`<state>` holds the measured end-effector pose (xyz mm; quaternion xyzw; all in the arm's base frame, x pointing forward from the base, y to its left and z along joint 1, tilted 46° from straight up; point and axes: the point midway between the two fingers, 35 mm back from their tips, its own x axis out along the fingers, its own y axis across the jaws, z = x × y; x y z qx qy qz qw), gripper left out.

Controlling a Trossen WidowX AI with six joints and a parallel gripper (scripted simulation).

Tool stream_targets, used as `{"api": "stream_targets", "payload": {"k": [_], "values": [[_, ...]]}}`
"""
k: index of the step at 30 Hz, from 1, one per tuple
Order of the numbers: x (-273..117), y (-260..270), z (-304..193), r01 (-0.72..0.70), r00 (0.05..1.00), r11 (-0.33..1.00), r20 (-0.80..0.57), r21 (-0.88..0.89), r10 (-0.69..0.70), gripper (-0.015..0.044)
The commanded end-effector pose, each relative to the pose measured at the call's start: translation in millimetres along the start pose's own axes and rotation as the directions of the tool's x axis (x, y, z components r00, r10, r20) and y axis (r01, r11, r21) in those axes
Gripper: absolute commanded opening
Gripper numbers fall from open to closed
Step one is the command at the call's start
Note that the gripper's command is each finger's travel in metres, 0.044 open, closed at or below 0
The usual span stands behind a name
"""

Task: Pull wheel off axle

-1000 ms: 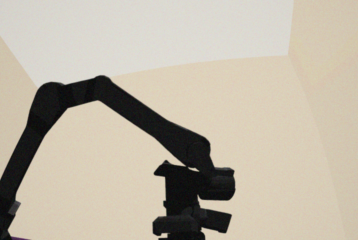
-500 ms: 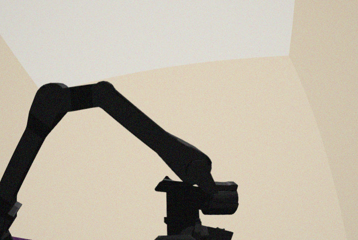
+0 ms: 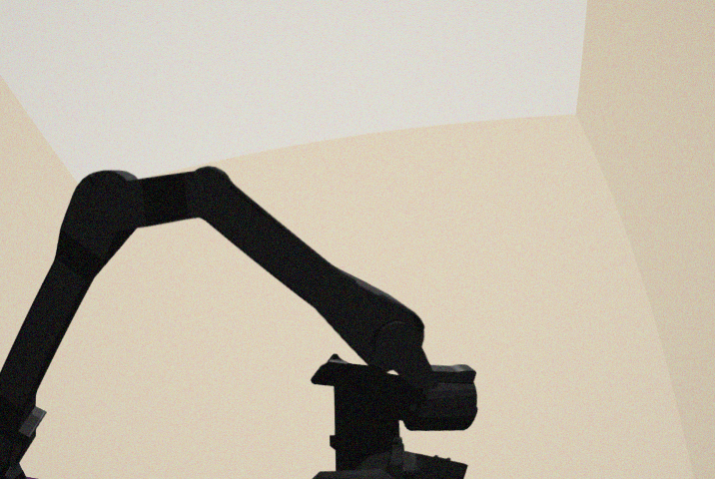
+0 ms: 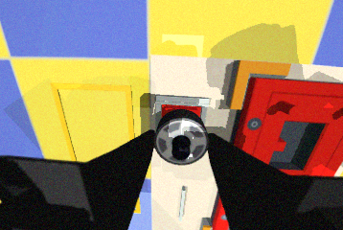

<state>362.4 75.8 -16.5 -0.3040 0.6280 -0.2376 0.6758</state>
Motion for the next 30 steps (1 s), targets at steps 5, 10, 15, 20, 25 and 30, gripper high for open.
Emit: {"api": "stream_targets", "payload": {"k": [5, 10, 15, 20, 25, 30], "values": [[-3.6, 0.0, 0.7, -0.002, 1.0, 1.0, 0.001, 0.004, 0.002, 0.0], [-5.2, 0.1, 0.7, -0.002, 1.0, 1.0, 0.001, 0.004, 0.002, 0.0], [-6.9, 0.1, 0.8, -0.001, 1.0, 1.0, 0.002, 0.003, 0.001, 0.0], [-8.5, 0.2, 0.8, -0.001, 1.0, 1.0, 0.002, 0.003, 0.001, 0.0], [-10.2, 0.3, 0.9, -0.001, 1.0, 1.0, 0.002, 0.003, 0.001, 0.0], [-11.8, 0.3, 0.9, -0.001, 1.0, 1.0, 0.002, 0.002, 0.001, 0.0]]}}
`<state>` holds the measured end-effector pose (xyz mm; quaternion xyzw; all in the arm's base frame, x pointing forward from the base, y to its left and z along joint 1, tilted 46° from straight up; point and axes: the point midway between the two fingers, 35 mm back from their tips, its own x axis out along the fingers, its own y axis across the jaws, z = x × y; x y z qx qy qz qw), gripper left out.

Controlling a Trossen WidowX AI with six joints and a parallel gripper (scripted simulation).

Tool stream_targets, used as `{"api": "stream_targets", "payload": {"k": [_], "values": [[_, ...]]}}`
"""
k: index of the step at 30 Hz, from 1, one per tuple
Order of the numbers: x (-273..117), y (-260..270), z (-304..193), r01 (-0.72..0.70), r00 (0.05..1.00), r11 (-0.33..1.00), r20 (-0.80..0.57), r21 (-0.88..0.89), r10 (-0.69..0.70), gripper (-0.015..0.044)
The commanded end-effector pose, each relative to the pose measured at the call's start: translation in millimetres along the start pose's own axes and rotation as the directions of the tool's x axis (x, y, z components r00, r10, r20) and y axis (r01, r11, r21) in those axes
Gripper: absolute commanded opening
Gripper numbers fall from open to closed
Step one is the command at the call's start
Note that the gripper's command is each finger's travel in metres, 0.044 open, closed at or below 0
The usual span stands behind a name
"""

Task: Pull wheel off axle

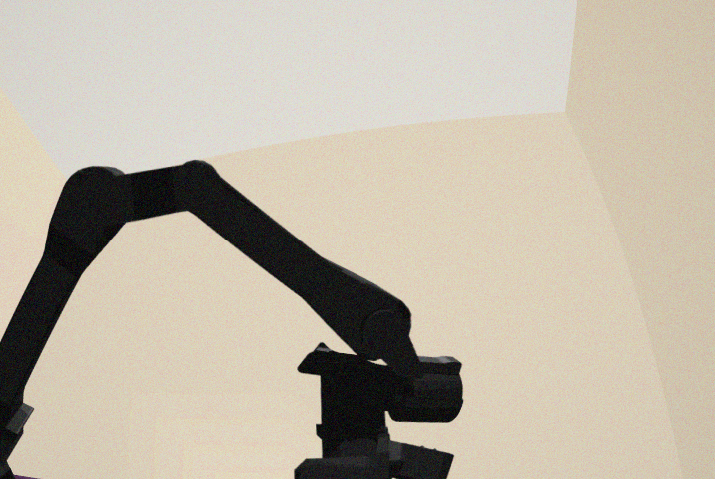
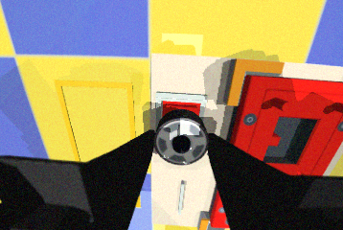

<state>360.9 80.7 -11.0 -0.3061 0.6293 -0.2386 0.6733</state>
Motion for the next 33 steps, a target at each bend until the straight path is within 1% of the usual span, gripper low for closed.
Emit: {"api": "stream_targets", "payload": {"k": [1, 33], "values": [[-4.7, 0.7, 1.6, -0.005, 1.0, 1.0, 0.007, 0.006, 0.005, 0.0], [-15.3, 0.9, 1.5, -0.004, 1.0, 1.0, 0.008, 0.003, 0.004, 0.0]]}}
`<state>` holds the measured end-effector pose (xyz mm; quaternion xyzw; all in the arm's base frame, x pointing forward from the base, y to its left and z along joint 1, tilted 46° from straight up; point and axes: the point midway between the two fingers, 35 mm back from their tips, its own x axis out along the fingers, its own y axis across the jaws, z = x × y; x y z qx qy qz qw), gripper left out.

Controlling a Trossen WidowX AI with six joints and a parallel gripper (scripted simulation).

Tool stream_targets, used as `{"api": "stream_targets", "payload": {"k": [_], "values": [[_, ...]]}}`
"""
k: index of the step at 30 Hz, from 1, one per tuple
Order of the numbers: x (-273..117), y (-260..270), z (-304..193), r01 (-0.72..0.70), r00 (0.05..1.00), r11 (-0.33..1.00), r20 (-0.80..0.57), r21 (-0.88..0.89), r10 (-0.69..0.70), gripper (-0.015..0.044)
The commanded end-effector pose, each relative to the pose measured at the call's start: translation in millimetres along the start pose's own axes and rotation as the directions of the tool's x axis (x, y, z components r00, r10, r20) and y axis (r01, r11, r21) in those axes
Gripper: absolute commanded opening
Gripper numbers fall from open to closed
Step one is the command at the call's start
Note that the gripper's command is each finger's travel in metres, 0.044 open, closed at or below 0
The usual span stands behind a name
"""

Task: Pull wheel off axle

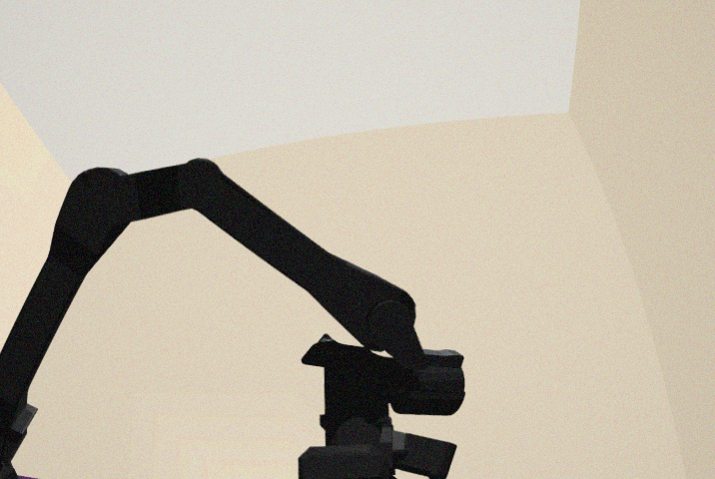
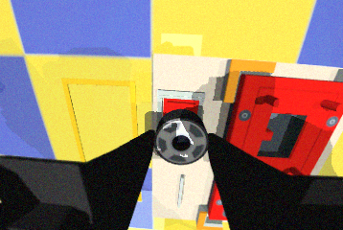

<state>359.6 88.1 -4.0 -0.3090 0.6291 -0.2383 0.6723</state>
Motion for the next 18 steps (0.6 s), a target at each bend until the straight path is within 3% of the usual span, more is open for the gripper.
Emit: {"api": "stream_targets", "payload": {"k": [1, 18], "values": [[-5.3, 0.6, 1.8, -0.008, 1.0, 1.0, 0.008, 0.008, 0.008, 0.0], [-10.9, 0.6, 1.6, -0.008, 1.0, 1.0, 0.009, 0.006, 0.008, 0.0]]}}
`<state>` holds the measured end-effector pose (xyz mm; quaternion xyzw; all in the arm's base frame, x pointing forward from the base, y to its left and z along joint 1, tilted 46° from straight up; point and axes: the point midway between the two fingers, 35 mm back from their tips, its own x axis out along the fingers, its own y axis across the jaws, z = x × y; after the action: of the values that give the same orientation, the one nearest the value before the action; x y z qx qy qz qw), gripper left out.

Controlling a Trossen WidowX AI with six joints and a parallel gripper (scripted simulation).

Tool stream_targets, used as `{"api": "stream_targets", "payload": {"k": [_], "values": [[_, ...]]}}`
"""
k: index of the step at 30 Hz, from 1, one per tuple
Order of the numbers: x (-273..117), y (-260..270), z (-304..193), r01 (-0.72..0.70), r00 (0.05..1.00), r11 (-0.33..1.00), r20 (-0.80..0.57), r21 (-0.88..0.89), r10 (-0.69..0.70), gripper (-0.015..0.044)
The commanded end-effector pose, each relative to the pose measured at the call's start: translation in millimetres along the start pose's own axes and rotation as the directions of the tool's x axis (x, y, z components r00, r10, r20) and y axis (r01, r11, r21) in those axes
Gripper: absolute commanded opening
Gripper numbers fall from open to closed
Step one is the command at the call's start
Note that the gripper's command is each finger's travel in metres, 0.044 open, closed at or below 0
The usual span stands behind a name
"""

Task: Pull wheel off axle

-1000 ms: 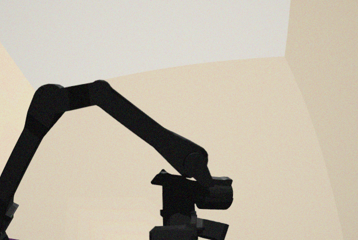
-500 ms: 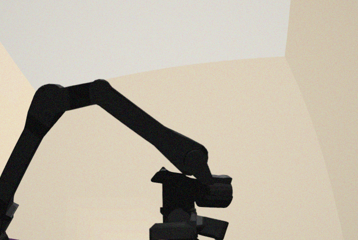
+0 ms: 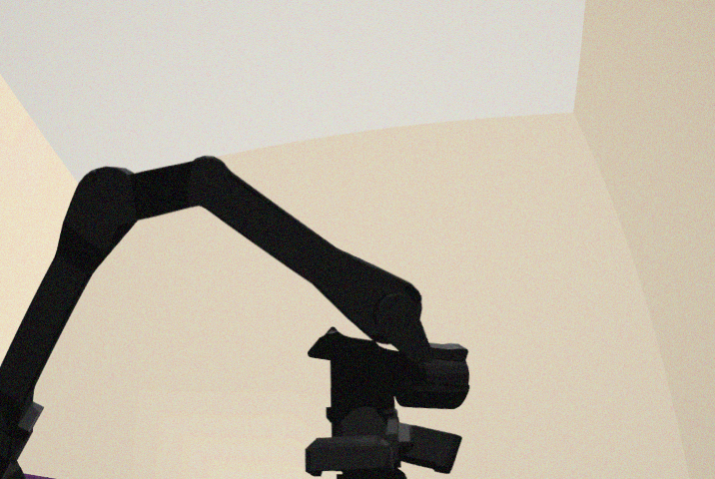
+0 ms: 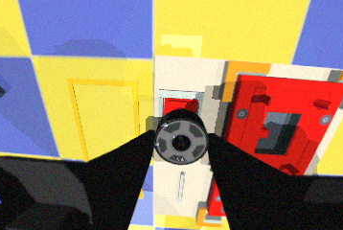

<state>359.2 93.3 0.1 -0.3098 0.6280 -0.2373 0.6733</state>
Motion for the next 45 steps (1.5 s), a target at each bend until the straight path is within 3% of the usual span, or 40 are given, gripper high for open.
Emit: {"api": "stream_targets", "payload": {"k": [1, 25, 36, 45], "values": [[-4.6, 0.0, 1.3, -0.008, 1.0, 1.0, 0.005, 0.008, 0.007, 0.0], [-13.6, 0.0, 1.0, -0.007, 1.0, 1.0, 0.006, 0.006, 0.007, 0.0], [-45.8, -1.2, -1.1, -0.008, 1.0, 1.0, 0.006, 0.005, 0.008, 0.0], [-42.1, 39.7, -22.8, -0.012, 1.0, 1.0, 0.005, -0.001, 0.012, 0.0]]}}
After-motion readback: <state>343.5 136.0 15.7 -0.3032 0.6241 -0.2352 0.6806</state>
